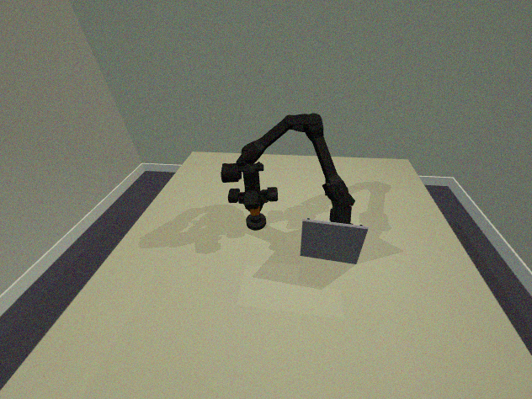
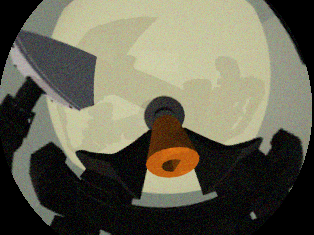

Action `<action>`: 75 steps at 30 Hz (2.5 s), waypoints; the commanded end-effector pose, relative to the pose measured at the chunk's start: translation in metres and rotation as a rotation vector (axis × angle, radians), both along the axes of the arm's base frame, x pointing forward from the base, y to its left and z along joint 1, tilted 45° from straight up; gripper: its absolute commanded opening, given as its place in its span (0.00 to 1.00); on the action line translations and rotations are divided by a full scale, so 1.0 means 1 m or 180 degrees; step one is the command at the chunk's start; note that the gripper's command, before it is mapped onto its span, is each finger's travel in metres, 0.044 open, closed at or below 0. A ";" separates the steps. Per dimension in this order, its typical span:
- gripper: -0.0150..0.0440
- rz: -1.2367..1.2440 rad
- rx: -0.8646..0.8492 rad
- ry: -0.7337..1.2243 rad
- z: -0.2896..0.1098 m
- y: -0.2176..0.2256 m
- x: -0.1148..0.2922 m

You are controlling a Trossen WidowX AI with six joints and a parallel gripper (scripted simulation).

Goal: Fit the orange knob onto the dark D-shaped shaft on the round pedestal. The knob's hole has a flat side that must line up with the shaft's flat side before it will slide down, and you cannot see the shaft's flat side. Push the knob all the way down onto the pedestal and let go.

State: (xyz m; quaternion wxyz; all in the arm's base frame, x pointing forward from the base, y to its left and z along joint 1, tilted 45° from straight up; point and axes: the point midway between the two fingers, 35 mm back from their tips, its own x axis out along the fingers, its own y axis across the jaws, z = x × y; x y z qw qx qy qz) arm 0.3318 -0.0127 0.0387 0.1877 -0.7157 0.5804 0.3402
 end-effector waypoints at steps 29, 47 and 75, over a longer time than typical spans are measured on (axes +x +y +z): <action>0.25 0.0446 -0.0058 0.0442 0.001 0.001 0.001; 0.25 0.0538 -0.0072 0.0534 -0.002 -0.002 0.000; 0.25 0.1008 -0.0135 0.1003 -0.002 -0.001 0.001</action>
